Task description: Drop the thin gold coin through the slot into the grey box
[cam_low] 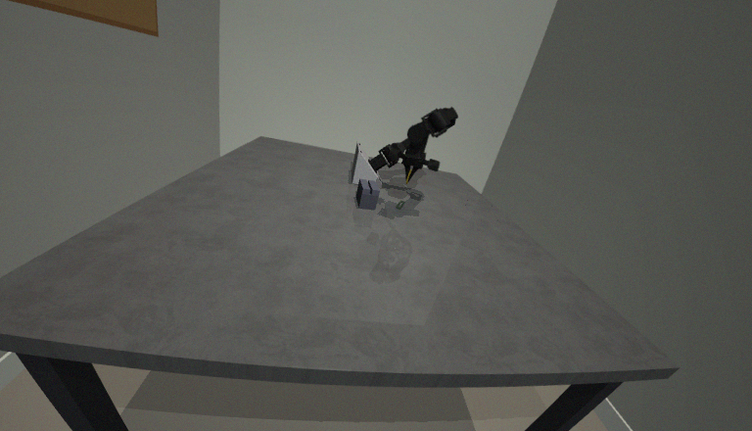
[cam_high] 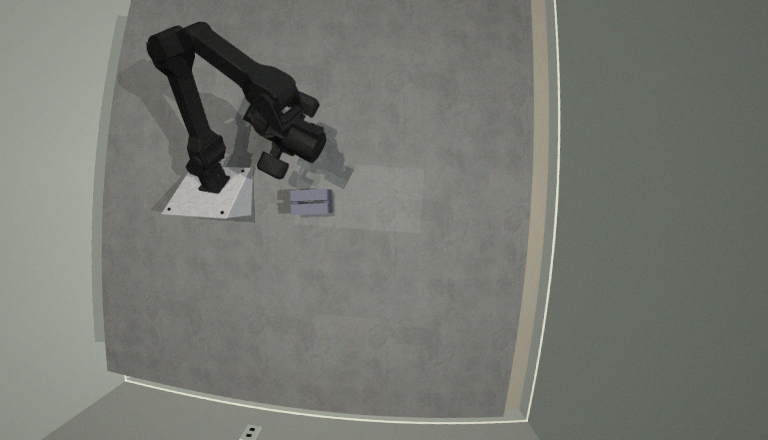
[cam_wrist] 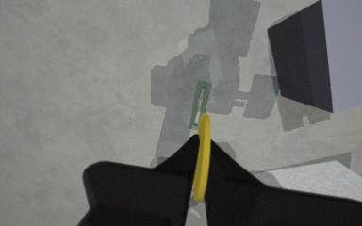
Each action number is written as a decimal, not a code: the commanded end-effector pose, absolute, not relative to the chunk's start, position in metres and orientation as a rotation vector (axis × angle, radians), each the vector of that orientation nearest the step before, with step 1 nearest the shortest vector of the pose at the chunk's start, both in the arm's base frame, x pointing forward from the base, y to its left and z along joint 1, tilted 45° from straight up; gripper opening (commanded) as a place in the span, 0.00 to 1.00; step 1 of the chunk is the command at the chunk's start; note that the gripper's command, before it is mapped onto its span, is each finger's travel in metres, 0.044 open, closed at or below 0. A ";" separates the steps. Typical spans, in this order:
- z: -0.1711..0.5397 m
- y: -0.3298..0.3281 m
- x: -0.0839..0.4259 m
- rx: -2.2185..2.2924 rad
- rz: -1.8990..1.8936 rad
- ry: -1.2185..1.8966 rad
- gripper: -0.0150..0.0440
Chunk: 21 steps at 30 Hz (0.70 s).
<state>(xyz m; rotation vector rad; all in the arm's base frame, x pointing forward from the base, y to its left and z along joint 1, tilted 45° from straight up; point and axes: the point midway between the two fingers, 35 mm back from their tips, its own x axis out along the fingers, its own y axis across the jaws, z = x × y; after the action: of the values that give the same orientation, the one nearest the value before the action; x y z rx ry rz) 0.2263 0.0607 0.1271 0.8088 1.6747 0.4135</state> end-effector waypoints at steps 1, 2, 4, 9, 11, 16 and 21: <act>0.129 0.060 0.225 0.725 0.497 1.644 0.25; 0.130 0.061 0.225 0.700 0.524 1.631 0.25; 0.130 0.061 0.225 0.650 0.577 1.606 0.25; 0.132 0.063 0.225 0.523 0.705 1.538 0.25; 0.133 0.063 0.224 0.473 0.754 1.509 0.25; 0.133 0.064 0.224 0.434 0.791 1.486 0.25; 0.133 0.063 0.224 0.434 0.791 1.486 0.25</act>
<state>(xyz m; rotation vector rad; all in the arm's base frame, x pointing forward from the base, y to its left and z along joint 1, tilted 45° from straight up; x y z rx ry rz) 0.2247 0.0634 0.1327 0.4490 1.4929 0.7786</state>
